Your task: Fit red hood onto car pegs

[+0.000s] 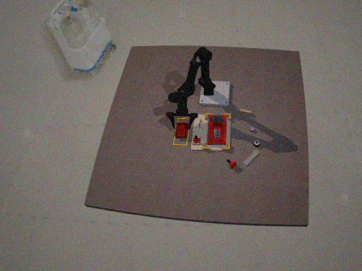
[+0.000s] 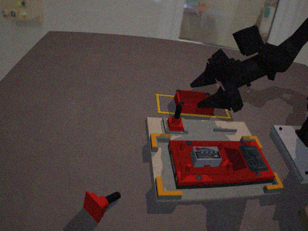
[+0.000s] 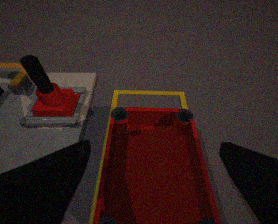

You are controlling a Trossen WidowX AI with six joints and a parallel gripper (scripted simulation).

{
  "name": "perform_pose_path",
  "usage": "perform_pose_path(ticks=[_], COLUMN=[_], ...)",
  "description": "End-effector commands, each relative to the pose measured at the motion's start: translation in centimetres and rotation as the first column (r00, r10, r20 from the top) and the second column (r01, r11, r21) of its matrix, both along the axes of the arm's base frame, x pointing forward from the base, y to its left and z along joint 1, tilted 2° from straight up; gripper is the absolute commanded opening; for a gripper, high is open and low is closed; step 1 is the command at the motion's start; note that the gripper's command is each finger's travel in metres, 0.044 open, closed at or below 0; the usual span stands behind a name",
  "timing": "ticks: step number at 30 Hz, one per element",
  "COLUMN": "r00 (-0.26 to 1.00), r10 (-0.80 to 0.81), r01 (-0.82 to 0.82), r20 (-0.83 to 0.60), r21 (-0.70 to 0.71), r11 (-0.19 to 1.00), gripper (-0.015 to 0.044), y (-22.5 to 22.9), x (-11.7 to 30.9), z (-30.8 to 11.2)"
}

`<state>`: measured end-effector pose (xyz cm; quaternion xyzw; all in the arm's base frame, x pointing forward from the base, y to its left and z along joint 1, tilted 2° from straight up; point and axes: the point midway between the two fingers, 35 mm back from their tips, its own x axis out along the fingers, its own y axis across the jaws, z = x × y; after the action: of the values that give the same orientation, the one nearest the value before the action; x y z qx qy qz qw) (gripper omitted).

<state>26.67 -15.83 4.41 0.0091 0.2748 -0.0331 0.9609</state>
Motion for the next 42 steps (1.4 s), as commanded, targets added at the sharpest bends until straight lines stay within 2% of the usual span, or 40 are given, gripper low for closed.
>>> perform_pose_path(ticks=[1, 30, 34, 42], r00=[1.0, 1.0, 1.0, 1.0], r10=[-0.004, -0.004, 0.001, 0.001], r01=[0.004, 0.004, -0.001, -0.001], r20=[-0.006, -0.006, 0.0, 0.0], r21=[0.006, 0.006, -0.001, -0.001], r11=[1.0, 1.0, 1.0, 1.0], gripper=[0.044, 0.044, 0.0335, 0.0282], y=[0.0, 0.1, 0.0, 0.0], x=[0.0, 0.0, 0.1, 0.1], z=[-0.4, -1.8, -1.5, -1.5])
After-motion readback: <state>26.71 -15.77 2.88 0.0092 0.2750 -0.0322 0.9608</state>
